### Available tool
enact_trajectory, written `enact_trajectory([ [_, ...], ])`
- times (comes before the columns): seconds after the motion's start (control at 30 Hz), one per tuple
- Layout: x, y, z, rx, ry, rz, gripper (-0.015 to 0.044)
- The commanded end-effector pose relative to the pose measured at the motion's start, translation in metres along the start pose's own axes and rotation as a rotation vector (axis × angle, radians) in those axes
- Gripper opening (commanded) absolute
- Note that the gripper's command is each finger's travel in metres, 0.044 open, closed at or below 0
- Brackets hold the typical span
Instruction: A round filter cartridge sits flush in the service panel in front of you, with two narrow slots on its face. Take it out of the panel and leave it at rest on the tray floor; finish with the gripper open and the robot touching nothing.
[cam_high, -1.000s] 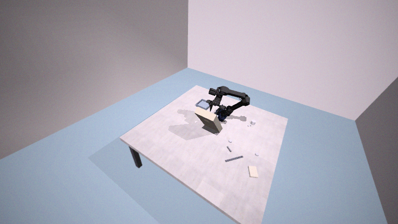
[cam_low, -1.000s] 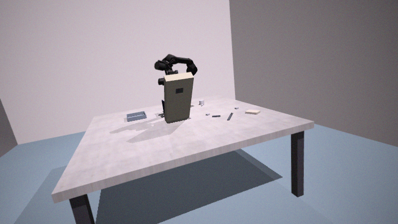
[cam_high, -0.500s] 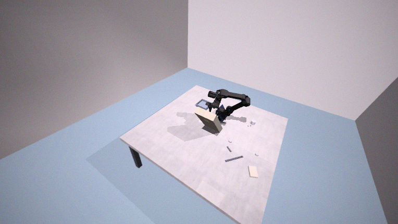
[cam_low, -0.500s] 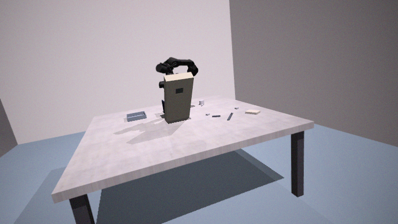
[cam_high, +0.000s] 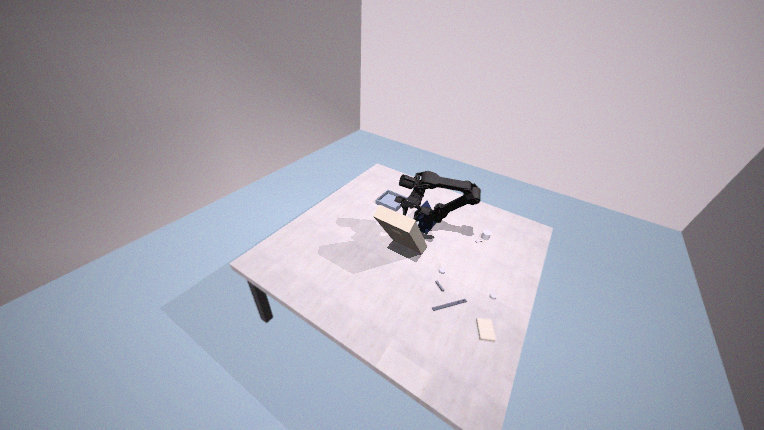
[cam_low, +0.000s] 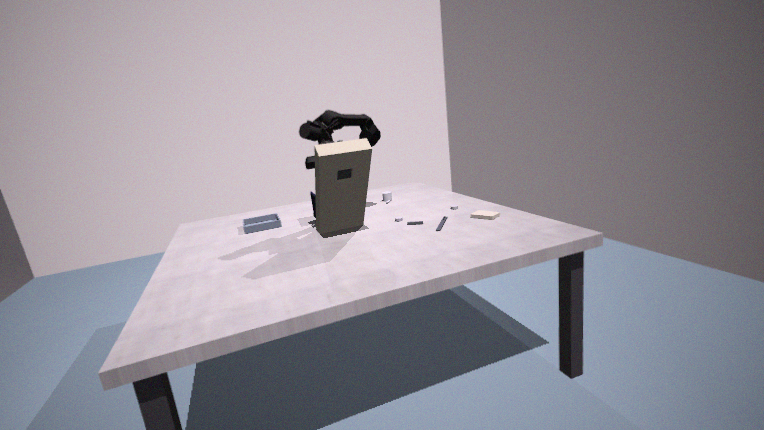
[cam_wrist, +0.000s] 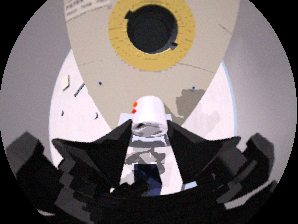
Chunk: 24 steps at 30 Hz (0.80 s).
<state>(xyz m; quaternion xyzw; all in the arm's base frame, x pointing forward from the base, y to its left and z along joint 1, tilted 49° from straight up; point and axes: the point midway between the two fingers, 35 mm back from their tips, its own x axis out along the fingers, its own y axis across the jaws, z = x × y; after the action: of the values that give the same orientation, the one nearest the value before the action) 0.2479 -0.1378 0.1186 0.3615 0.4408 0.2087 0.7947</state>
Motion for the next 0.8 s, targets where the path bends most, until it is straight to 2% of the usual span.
enact_trajectory([
  [0.0, 0.0, -0.001, 0.0, -0.005, 0.003, -0.005, 0.0198],
  [0.03, 0.0, -0.001, 0.0, -0.005, 0.003, -0.005, 0.0191],
  [0.27, -0.004, -0.001, 0.007, -0.003, 0.002, -0.004, 0.0008],
  [0.53, -0.015, 0.0, 0.023, 0.006, -0.007, -0.007, 0.0],
  [0.77, -0.06, 0.001, 0.026, 0.077, -0.079, -0.078, 0.0],
])
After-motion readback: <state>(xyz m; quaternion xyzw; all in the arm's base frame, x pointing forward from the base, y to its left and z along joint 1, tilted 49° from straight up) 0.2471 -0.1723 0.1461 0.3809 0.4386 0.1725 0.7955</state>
